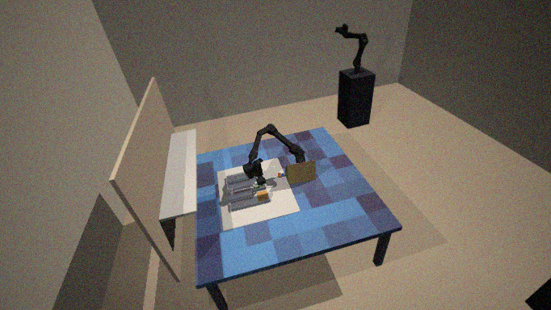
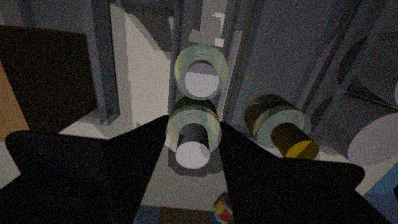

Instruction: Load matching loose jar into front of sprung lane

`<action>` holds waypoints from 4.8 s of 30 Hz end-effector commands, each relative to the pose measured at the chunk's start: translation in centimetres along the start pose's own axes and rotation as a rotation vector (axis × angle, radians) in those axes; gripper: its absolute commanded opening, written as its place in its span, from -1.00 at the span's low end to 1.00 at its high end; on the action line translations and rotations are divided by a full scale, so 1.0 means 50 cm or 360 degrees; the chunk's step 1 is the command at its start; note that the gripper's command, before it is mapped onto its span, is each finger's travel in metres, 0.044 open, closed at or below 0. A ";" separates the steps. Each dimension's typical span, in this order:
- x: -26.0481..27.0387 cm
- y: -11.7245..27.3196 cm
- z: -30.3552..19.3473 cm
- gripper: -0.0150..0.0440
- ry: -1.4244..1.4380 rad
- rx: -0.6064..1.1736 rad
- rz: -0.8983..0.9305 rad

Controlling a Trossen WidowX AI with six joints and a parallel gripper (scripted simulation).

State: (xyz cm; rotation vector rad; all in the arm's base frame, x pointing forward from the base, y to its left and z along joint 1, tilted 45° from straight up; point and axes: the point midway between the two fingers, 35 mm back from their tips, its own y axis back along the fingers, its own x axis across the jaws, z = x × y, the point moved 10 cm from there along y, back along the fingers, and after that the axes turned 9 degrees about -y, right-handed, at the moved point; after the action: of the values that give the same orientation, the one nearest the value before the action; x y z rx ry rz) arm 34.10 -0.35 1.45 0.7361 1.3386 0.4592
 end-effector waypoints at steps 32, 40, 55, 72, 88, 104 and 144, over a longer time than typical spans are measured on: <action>-0.001 -0.023 0.009 -0.49 -0.0022 -0.0031 -0.0003; -0.001 -0.029 0.008 -0.49 -0.0021 -0.0031 -0.0003; -0.001 -0.040 0.005 -0.49 -0.0021 -0.0031 -0.0004; -0.002 -0.042 0.000 -0.49 -0.0021 -0.0031 -0.0004; -0.003 -0.042 -0.006 -0.49 -0.0021 -0.0031 -0.0004; -0.003 -0.042 -0.011 -0.49 -0.0021 -0.0031 -0.0004; -0.001 -0.011 -0.019 0.50 -0.0021 -0.0030 -0.0002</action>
State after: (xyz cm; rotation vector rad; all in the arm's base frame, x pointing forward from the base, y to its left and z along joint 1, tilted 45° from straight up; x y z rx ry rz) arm 32.90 -1.33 0.17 0.7210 1.3299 0.4603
